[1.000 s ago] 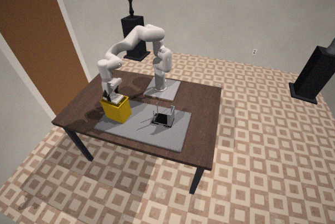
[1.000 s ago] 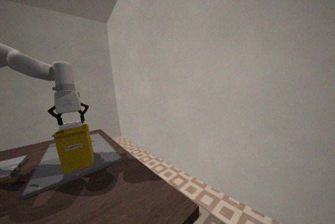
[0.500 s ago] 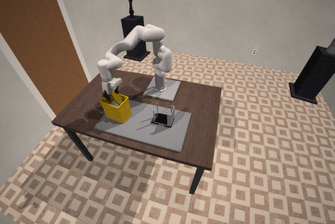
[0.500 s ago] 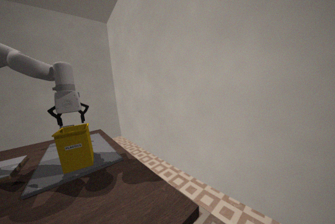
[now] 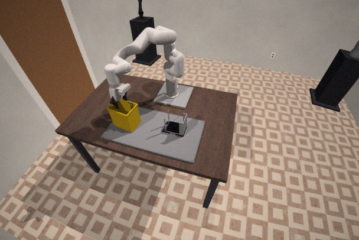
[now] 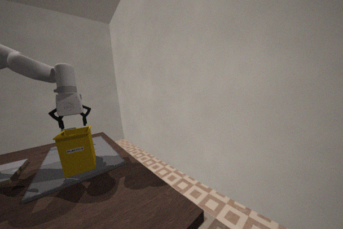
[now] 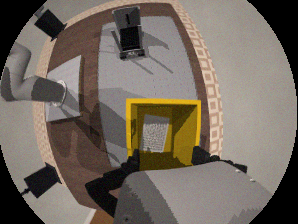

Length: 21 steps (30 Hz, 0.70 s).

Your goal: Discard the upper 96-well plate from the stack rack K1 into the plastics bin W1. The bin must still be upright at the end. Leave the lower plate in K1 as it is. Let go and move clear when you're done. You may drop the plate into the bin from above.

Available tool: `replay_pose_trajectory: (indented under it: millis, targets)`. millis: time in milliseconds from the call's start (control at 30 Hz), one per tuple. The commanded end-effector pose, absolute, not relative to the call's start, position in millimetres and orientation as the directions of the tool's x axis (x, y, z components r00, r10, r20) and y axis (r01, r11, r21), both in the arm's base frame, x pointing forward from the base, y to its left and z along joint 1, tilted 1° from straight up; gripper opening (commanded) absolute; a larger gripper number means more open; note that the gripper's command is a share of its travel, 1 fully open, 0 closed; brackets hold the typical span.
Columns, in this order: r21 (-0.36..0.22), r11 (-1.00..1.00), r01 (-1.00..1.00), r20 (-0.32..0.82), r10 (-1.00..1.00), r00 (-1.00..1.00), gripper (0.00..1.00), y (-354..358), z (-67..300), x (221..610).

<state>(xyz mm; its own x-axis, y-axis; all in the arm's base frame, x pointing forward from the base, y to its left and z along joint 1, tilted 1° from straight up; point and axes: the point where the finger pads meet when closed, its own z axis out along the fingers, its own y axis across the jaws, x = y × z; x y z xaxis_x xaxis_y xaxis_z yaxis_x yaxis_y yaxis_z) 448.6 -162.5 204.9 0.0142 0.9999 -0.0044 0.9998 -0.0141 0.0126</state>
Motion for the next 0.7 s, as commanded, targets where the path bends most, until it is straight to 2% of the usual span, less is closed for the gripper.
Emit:
replay_pose_trajectory:
  millis: [0, 667]
  targets:
    - [0.017, -0.014, 1.0, -0.006, 1.0, 0.014, 1.0, -162.9, 206.5, 449.5]
    - [0.017, -0.014, 1.0, -0.006, 1.0, 0.014, 1.0, -163.2, 246.6, 448.7]
